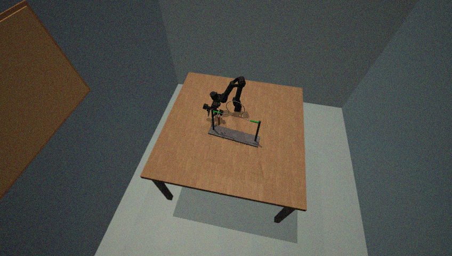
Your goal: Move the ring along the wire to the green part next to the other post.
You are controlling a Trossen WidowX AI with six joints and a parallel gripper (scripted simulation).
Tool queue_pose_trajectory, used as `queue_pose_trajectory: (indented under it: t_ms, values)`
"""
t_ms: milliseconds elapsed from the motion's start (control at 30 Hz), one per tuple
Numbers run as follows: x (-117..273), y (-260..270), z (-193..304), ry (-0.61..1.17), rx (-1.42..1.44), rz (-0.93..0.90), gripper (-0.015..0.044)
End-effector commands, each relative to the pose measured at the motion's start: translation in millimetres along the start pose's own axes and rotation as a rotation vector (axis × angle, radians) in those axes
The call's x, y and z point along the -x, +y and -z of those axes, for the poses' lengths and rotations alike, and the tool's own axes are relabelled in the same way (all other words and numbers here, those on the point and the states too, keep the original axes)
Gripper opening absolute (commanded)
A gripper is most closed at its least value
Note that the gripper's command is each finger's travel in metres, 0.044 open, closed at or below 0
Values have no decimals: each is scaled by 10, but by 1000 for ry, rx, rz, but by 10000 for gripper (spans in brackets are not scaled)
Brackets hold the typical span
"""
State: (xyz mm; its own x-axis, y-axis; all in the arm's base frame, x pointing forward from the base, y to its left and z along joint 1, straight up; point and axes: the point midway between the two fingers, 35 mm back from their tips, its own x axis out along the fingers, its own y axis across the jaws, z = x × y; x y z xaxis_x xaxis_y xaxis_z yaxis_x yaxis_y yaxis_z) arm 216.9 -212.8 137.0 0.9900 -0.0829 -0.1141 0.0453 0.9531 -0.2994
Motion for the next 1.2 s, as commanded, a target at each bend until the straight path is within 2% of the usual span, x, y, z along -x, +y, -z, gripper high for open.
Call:
queue_pose_trajectory:
  t_ms: [0,267,667,1167]
  values:
    - [136,308,160,-25,-7,-63,160]
    - [438,1009,298,-119,-51,-163,160]
    - [256,970,215,-23,-120,-140,160]
    - [20,924,-97,57,-245,-28,160]
